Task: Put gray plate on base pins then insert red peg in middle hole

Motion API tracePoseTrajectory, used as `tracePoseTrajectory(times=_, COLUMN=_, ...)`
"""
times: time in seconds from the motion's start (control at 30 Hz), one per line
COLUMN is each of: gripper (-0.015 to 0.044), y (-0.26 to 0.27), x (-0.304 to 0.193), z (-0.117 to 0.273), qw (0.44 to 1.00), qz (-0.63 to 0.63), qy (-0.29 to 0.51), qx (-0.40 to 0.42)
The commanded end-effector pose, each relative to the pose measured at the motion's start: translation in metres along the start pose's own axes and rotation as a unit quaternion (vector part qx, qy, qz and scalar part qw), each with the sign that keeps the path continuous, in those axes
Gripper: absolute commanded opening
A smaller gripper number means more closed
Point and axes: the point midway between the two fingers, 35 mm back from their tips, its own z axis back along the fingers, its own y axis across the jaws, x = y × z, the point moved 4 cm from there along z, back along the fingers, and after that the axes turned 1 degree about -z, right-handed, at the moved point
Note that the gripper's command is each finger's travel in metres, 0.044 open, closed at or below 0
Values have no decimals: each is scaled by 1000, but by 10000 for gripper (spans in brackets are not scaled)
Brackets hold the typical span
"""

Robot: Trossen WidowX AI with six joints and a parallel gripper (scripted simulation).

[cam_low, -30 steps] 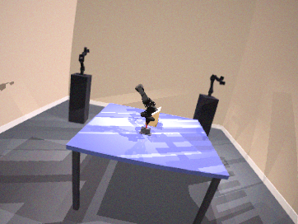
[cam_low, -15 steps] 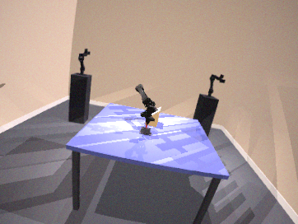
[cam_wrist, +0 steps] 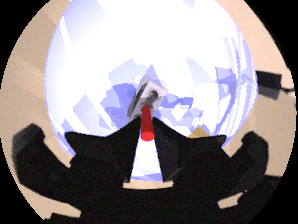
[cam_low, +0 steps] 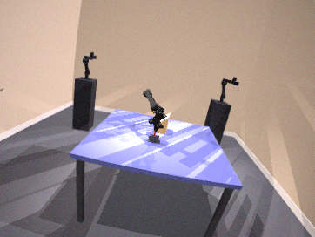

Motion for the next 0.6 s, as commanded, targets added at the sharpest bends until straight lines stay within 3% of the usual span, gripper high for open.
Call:
tracePoseTrajectory(times=0.0, gripper=150, y=0, x=0, z=0, qw=1000, qz=0, qy=0, qx=0)
tracePoseTrajectory(times=0.57, gripper=150, y=0, x=-2, z=5, qw=1000, qz=2, qy=-3, qx=1)
